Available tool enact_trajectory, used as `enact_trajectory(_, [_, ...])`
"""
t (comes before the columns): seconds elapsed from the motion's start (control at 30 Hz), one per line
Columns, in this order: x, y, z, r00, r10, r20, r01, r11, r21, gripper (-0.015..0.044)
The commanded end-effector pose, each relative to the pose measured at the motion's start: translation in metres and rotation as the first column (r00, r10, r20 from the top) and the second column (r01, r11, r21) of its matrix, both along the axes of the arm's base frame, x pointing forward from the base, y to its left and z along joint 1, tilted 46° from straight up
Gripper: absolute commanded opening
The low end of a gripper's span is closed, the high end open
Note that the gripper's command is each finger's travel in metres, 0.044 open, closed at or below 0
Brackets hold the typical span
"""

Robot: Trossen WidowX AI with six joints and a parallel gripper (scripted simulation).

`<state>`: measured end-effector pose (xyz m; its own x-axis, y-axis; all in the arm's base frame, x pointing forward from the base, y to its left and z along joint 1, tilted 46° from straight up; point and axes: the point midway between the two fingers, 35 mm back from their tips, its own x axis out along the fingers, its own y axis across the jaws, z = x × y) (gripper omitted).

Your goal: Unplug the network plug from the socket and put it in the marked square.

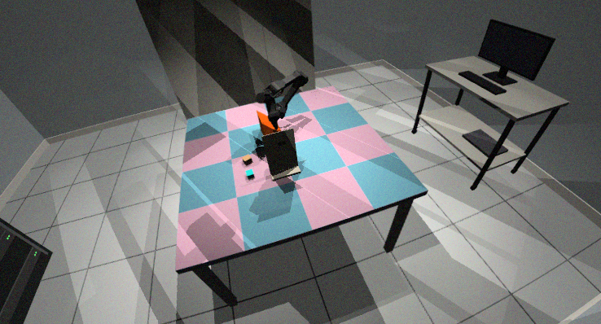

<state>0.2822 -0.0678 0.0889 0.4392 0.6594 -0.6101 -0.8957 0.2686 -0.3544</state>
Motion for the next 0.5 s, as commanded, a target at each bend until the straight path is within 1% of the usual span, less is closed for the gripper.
enact_trajectory(0.0, [0.001, -0.008, 0.008, 1.0, 0.001, -0.001, -0.001, 1.0, 0.001, 0.0156])
enact_trajectory(0.27, [0.0, -0.021, 0.023, 1.0, 0.001, 0.003, -0.001, 1.0, 0.004, 0.0156])
enact_trajectory(0.47, [0.0, -0.021, 0.023, 1.0, 0.001, 0.003, -0.001, 1.0, 0.004, 0.0314])
